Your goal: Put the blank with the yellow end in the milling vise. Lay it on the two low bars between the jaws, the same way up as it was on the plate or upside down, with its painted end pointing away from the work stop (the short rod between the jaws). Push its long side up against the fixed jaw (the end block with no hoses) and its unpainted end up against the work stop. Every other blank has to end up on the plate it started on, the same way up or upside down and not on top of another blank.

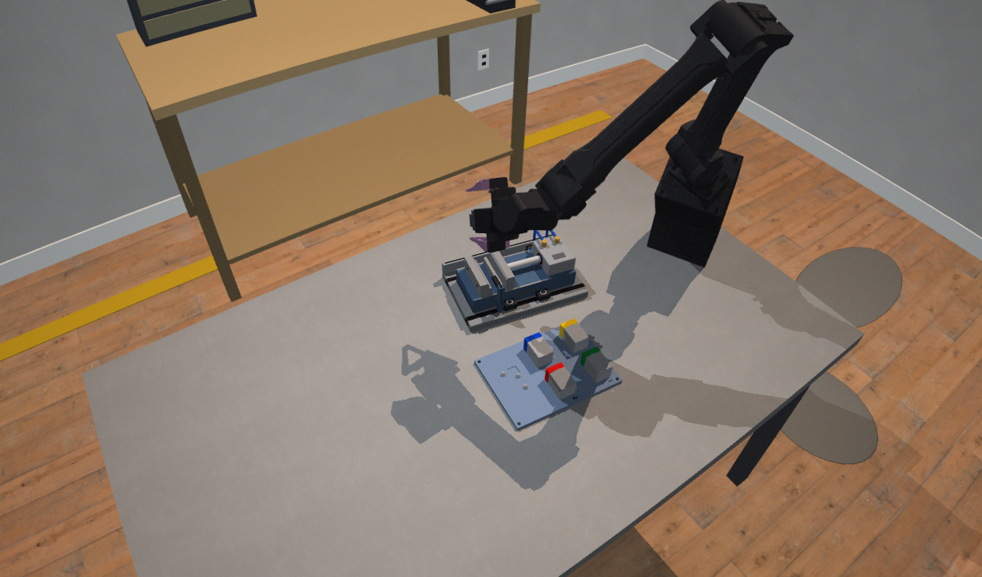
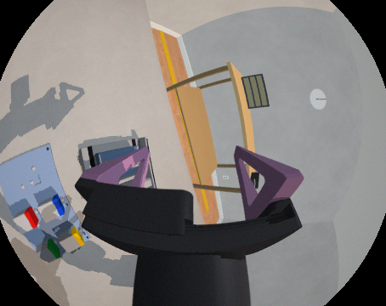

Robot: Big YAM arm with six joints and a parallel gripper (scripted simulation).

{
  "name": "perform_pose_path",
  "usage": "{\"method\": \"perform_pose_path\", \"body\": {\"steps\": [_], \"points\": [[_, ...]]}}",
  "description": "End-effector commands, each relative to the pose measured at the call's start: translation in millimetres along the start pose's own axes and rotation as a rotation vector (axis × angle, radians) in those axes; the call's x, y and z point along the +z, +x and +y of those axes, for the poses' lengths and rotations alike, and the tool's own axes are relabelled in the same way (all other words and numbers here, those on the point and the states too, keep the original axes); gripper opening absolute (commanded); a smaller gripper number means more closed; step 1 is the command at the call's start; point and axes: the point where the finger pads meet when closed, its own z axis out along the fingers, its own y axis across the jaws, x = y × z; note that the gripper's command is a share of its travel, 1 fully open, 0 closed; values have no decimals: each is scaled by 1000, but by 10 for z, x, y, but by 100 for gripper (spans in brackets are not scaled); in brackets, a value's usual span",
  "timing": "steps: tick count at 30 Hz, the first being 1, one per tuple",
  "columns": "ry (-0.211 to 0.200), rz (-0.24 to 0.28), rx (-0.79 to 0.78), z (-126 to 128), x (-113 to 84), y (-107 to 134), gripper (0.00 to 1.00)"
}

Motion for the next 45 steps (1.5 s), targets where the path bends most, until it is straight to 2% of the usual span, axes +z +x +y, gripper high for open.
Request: {"method": "perform_pose_path", "body": {"steps": [1,17,18,20,21,23,24,26,27,29,30,31,34,35,36,37,38,40,43,44,45], "points": [[2,-7,7,-24,-11,-37,100],[2,-7,7,-24,-11,-37,100],[1,-21,19,-39,-29,-145,100],[-35,-44,40,-9,-151,-318,100],[-65,-40,40,34,-195,-335,100],[-170,-21,38,174,-358,-382,100],[-242,-4,38,264,-485,-404,100],[-413,48,39,453,-839,-428,100],[-413,48,39,453,-839,-428,100],[-600,125,45,604,-1304,-404,100],[-600,125,45,604,-1304,-404,100],[-689,171,49,652,-1558,-376,100],[-689,171,49,652,-1558,-376,100],[-768,248,40,765,-1729,-273,100],[-845,266,58,686,-2050,-302,100],[-906,310,62,680,-2264,-264,100],[-956,348,66,666,-2442,-230,100],[-1017,398,71,636,-2674,-184,100],[-1038,416,73,623,-2754,-168,100],[-1009,471,74,688,-2572,-35,100],[-998,506,62,729,-2520,151,100]]}}
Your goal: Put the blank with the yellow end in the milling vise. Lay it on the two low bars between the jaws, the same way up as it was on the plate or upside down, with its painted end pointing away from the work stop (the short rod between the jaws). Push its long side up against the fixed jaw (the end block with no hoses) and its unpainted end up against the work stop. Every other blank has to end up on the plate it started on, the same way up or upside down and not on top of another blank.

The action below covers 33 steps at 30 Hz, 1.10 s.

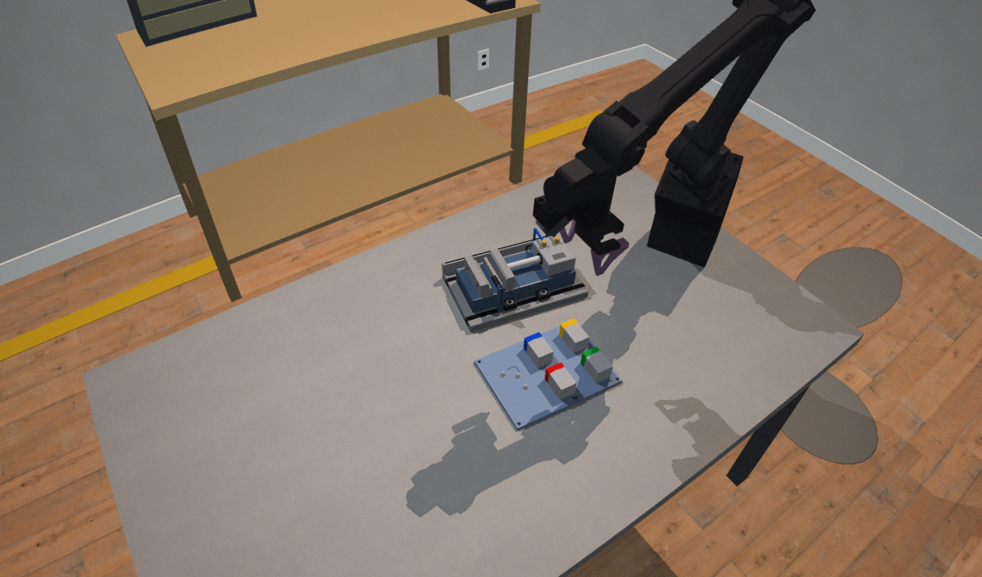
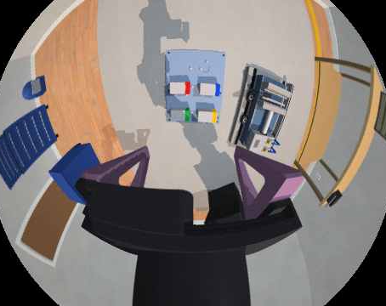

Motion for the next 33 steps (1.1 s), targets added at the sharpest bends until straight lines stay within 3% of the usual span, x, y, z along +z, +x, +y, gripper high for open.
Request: {"method": "perform_pose_path", "body": {"steps": [1,7,33], "points": [[24,55,66,-112,123,78,100],[6,22,42,4,27,-56,100],[6,21,37,4,25,-56,100]]}}
